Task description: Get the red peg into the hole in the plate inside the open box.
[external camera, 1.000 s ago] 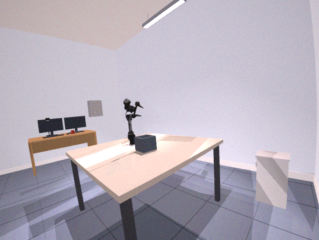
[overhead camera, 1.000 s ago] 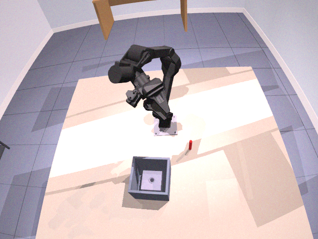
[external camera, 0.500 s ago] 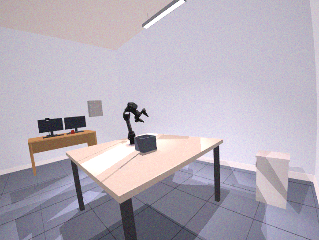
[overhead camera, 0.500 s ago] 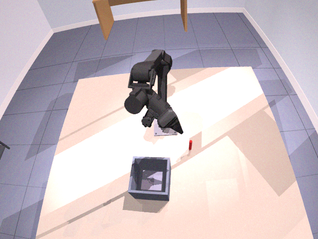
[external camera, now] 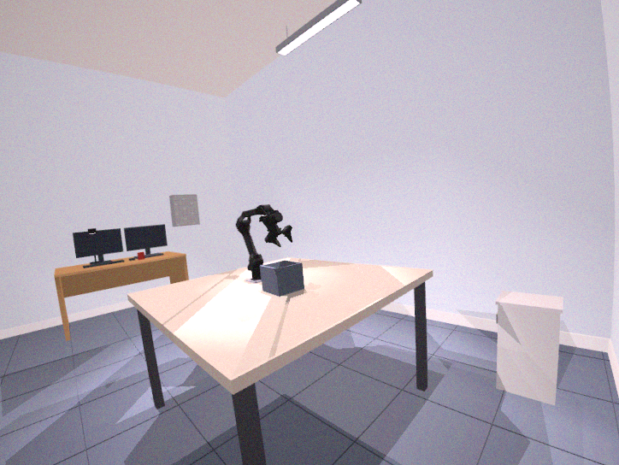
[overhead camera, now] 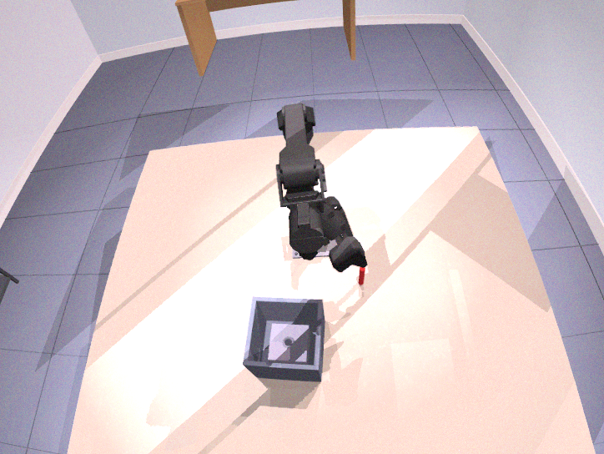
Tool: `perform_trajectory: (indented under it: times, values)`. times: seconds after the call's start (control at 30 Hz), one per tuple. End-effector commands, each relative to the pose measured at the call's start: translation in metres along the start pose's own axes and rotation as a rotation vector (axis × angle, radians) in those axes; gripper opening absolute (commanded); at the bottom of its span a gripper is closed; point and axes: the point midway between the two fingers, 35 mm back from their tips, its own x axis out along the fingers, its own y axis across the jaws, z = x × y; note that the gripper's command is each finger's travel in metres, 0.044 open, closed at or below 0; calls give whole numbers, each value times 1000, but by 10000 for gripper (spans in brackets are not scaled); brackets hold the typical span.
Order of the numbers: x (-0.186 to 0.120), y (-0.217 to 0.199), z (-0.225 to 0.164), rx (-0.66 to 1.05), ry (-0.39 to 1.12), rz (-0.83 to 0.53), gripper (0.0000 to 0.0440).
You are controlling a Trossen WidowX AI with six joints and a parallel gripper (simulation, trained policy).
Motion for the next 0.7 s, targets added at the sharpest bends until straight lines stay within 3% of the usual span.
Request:
perform_trajectory:
  times: [0.0, 0.33, 0.67]
  values:
    - [15, -9, 1, 30, -24, -73, 440]
    - [51, -34, 3, 81, -120, -236, 440]
    - [83, -49, 13, 102, -210, -314, 440]
